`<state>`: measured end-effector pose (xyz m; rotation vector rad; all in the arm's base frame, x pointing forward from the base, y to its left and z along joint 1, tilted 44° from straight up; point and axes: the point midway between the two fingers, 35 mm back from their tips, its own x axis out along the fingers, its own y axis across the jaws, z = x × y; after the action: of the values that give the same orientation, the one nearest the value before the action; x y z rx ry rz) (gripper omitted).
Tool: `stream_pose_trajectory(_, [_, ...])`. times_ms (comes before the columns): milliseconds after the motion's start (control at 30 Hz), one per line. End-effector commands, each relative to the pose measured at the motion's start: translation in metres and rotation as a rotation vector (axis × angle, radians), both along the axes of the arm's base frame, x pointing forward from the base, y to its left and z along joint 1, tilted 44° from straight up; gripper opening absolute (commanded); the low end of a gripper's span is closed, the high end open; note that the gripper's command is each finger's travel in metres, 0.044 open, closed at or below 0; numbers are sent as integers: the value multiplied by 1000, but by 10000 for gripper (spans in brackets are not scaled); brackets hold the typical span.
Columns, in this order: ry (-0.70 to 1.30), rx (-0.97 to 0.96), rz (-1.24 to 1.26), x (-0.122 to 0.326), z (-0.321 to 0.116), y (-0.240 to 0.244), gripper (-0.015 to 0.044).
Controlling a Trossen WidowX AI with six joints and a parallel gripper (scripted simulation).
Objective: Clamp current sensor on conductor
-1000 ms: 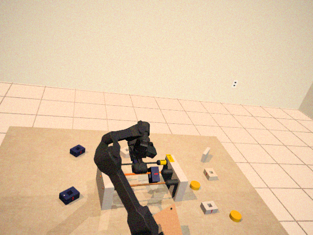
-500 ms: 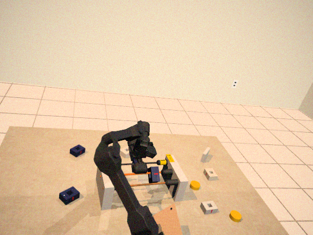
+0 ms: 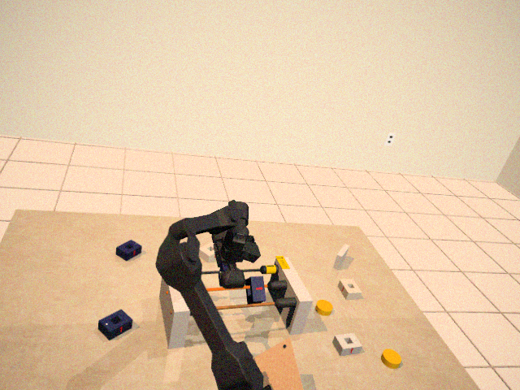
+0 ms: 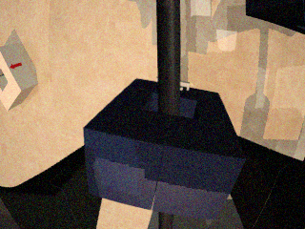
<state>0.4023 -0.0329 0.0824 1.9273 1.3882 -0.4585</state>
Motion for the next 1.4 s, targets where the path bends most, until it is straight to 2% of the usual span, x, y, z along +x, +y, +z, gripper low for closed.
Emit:
stream_pose_trajectory(0, [0, 0, 1, 0, 0, 0, 252])
stream_pose_trajectory(467, [0, 0, 1, 0, 0, 0, 252])
stream_pose_trajectory(1233, [0, 0, 0, 0, 0, 0, 98])
stream_pose_trajectory(1367, [1, -4, 1, 0, 2, -1, 0])
